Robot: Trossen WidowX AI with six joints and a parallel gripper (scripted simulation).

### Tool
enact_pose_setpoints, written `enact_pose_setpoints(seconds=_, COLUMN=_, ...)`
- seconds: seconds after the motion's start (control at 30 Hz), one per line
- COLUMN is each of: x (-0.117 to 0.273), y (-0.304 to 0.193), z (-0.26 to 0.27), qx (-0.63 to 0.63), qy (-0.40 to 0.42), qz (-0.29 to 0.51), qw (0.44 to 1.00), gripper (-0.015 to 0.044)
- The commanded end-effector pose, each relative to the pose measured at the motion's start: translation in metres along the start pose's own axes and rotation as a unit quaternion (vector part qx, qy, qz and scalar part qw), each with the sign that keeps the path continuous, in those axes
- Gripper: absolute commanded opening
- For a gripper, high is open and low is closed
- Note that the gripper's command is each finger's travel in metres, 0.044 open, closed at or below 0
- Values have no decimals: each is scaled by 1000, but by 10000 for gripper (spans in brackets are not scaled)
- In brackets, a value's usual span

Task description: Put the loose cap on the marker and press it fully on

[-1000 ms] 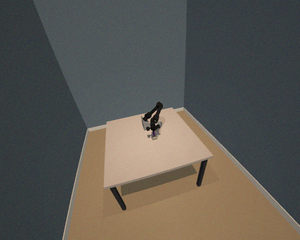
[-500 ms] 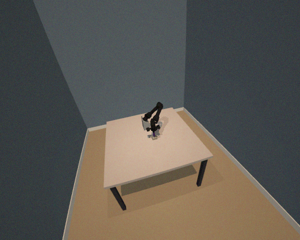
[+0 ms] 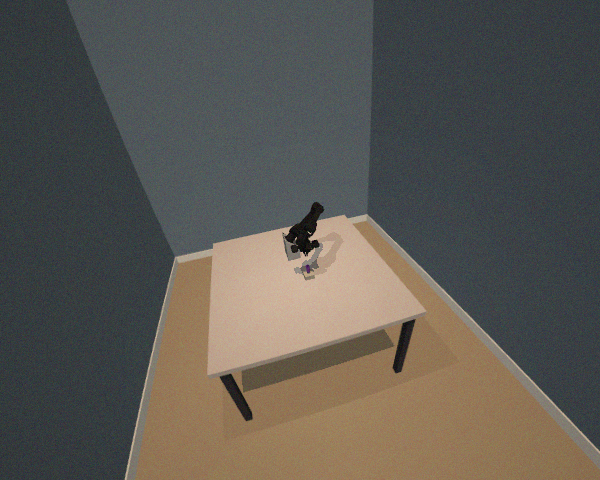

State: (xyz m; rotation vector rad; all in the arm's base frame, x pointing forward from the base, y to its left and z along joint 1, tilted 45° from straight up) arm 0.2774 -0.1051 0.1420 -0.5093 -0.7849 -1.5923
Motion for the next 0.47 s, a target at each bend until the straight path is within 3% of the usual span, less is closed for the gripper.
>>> enact_pose_setpoints(seconds=0.0, x=3, y=0, z=1, qx=3, qy=0, qz=3, qw=1000, gripper=105)
enact_pose_setpoints(seconds=0.43, x=3, y=0, z=1, qx=3, qy=0, qz=3, qw=1000, gripper=440)
Point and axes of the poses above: the point midway between the two fingers, 35 mm back from their tips, its own x axis back along the fingers, its own z axis across the jaws, y = z × x, the point moved 6 cm from there along x, back along the fingers, and after that the axes turned 14 degrees about x, right-handed, at the moved point
